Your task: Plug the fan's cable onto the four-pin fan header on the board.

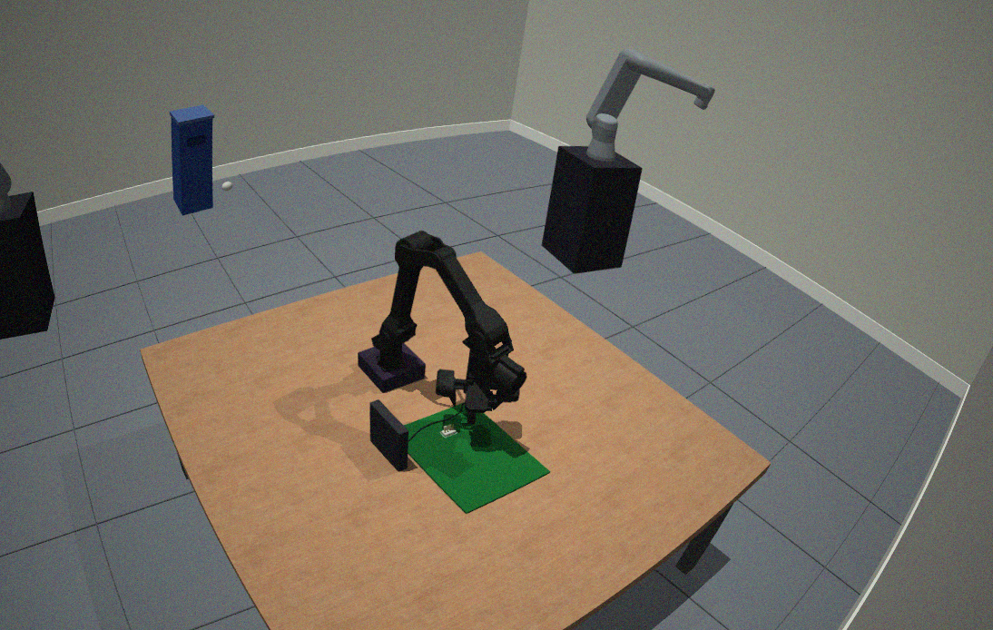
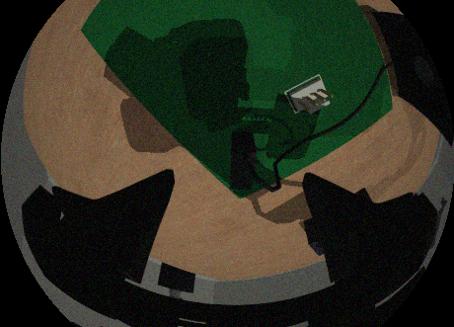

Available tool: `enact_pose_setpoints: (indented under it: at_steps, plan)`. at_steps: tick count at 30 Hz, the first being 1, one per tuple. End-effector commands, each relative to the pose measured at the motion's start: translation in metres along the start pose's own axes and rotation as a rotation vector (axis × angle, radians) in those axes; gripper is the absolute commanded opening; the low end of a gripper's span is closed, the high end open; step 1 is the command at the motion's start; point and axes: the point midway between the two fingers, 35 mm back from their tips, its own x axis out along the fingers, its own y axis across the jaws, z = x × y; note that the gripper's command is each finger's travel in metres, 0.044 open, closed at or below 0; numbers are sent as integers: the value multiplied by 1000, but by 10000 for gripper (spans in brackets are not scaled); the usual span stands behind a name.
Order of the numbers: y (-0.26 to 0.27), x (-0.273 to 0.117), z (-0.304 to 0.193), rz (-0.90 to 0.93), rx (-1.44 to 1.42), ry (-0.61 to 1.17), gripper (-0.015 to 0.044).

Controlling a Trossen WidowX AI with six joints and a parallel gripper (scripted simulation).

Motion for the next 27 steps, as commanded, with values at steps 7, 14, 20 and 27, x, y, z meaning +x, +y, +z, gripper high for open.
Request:
enact_pose_setpoints:
  at_steps: [7,14,20,27]
  plan:
    - [-2,20,3,-8,0,11,440]
    - [-2,30,4,-8,0,11,440]
    - [-2,30,5,-8,0,11,440]
    - [-2,28,5,-5,5,5,309]
